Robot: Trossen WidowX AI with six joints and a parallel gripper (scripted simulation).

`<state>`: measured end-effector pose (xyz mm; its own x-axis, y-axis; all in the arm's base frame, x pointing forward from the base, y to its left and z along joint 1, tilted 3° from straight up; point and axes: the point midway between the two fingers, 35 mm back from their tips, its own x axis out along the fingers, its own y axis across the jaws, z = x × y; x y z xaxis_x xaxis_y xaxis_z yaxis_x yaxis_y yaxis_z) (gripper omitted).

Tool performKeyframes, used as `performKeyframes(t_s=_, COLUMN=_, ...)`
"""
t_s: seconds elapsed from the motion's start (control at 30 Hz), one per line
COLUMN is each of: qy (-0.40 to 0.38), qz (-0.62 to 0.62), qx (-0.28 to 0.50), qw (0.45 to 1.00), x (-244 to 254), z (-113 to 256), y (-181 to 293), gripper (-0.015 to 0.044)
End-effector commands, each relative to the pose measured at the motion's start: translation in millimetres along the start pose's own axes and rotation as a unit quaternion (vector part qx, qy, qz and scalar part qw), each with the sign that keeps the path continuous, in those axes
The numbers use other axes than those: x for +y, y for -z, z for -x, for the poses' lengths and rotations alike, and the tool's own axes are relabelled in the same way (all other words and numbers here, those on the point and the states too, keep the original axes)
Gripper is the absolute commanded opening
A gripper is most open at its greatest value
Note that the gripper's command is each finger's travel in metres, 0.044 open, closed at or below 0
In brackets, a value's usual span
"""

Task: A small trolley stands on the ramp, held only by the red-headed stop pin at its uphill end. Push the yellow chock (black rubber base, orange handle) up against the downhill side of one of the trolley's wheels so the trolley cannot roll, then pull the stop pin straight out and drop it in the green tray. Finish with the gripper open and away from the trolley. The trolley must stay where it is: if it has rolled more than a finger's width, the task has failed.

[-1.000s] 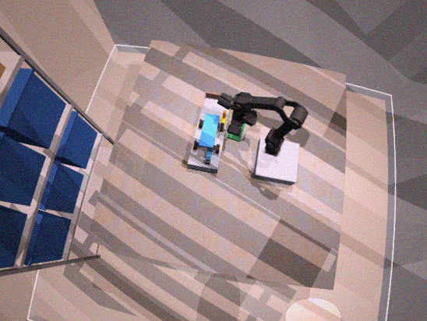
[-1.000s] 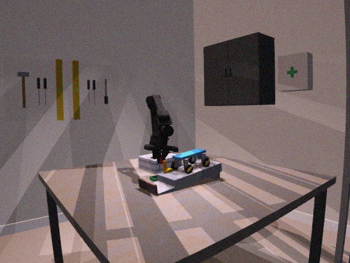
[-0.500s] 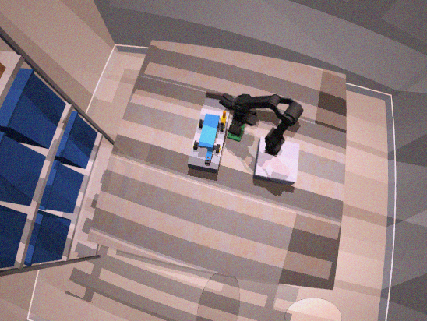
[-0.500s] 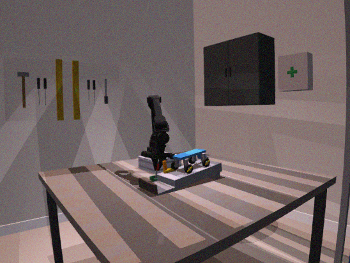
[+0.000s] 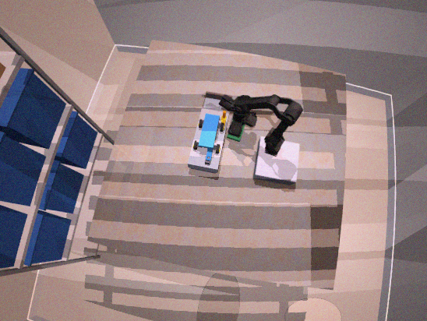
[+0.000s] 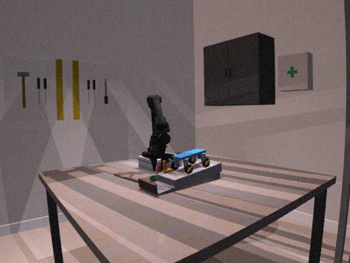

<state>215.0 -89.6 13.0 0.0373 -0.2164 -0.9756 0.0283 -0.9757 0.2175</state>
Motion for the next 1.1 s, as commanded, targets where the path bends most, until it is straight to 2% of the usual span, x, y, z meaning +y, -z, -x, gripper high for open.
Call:
performKeyframes(t_s=0.0, qy=-0.003, qz=-0.002, qx=-0.001, qw=1.0, x=-2, z=-1, y=0, gripper=0.019)
performKeyframes(t_s=1.07, qy=-0.002, qz=-0.002, qx=-0.001, qw=1.0, x=-22, z=-5, y=1, gripper=0.019)
